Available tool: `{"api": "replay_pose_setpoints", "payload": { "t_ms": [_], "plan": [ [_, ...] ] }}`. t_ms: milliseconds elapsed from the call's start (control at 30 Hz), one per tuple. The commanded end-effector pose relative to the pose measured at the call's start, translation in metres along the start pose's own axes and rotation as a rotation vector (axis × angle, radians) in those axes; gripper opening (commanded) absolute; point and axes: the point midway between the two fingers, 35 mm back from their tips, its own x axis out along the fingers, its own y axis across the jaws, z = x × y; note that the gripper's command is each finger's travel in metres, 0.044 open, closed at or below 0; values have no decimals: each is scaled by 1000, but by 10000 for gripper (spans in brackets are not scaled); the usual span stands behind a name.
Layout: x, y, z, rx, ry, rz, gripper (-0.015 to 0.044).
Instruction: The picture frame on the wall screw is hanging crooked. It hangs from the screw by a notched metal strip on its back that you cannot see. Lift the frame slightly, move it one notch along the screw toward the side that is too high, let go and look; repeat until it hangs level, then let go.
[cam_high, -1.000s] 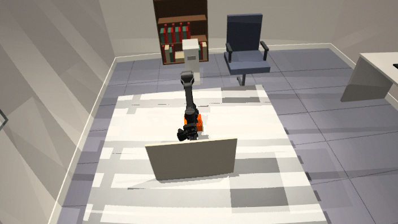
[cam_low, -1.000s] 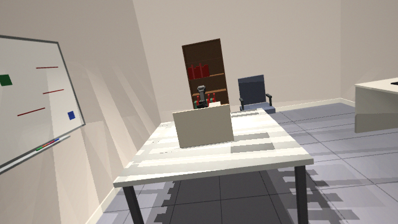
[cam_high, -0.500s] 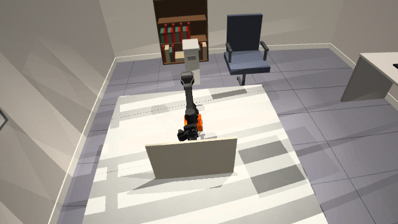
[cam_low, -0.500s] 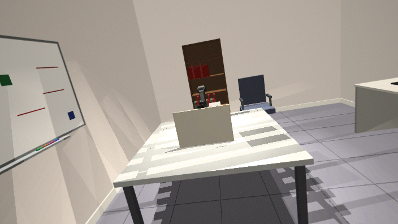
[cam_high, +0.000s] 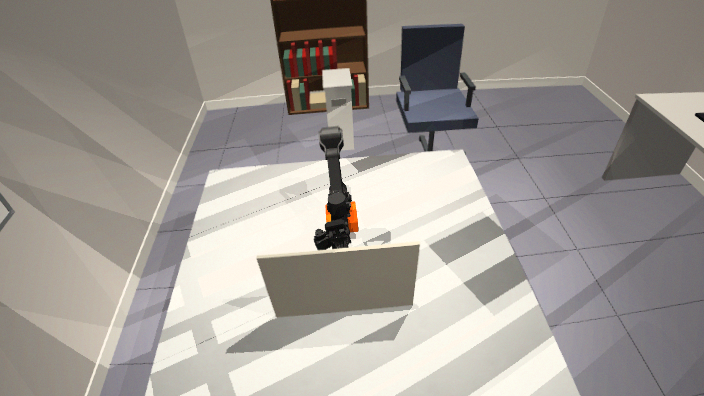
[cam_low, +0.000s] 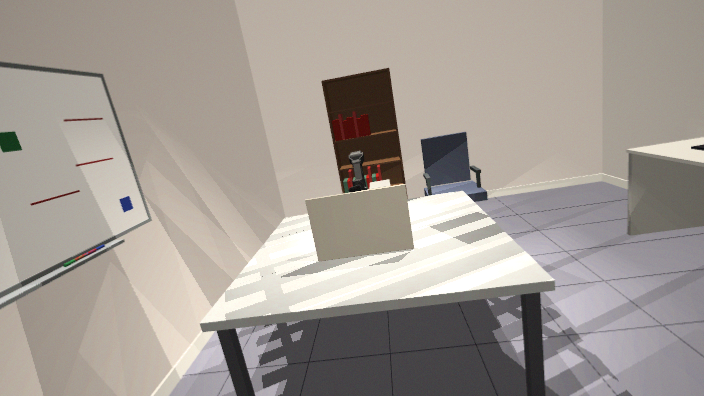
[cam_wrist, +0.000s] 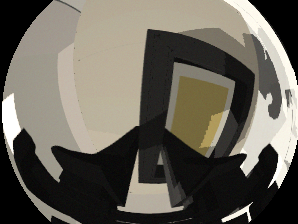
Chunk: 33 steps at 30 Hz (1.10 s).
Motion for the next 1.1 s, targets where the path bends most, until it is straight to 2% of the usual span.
{"api": "replay_pose_setpoints", "payload": {
  "t_ms": [0, 1067],
  "plan": [
    [0, 1, 0, 0, 1, 0, 0],
    [0, -2, 0, -152, -1, -1, 0]
  ]
}}
